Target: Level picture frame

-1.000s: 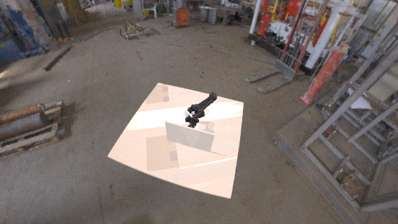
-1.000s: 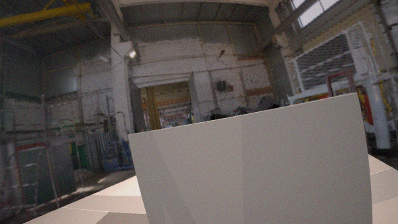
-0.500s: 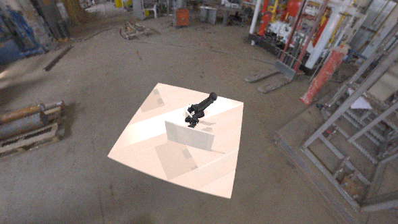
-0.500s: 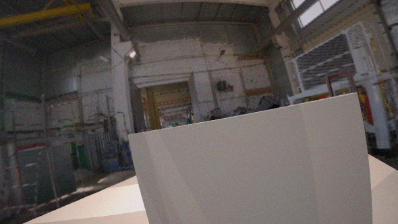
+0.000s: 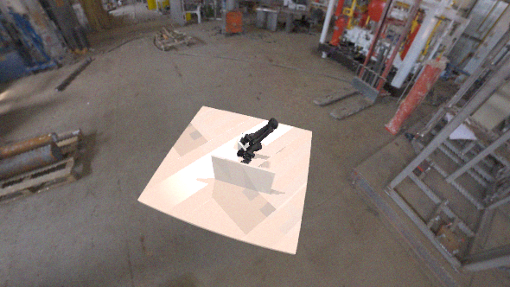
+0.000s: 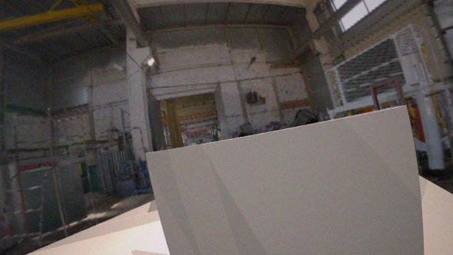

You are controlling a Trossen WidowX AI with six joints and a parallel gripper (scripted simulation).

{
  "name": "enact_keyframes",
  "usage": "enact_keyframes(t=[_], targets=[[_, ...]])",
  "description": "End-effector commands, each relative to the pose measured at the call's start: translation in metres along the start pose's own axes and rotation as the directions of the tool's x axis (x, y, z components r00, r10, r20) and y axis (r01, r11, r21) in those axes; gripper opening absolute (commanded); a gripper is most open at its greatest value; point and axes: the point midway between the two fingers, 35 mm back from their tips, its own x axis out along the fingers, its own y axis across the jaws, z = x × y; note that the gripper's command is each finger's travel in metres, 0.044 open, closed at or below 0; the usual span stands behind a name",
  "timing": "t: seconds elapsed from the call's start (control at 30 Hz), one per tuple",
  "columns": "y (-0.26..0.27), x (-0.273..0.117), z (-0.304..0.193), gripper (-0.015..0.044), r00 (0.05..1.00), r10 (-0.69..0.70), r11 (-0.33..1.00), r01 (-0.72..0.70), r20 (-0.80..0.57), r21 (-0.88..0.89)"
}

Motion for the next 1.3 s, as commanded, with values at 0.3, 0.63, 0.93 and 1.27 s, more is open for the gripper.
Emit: enact_keyframes(t=[0.3, 0.63, 0.93, 1.27], targets=[[-0.0006, 0.0001, 0.0001, 0.0, 1.0, 0.0, 0.999, 0.0, 0.0, 0.047], [-0.0006, 0.0002, 0.0003, 0.0, 1.0, 0.0, 0.995, 0.0, -0.001, 0.099], [-0.0007, 0.0003, 0.0005, 0.0, 1.0, 0.0, 0.991, 0.0, -0.001, 0.131], [-0.0007, 0.0004, 0.0007, 0.0, 1.0, 0.001, 0.98, -0.001, -0.001, 0.198]])
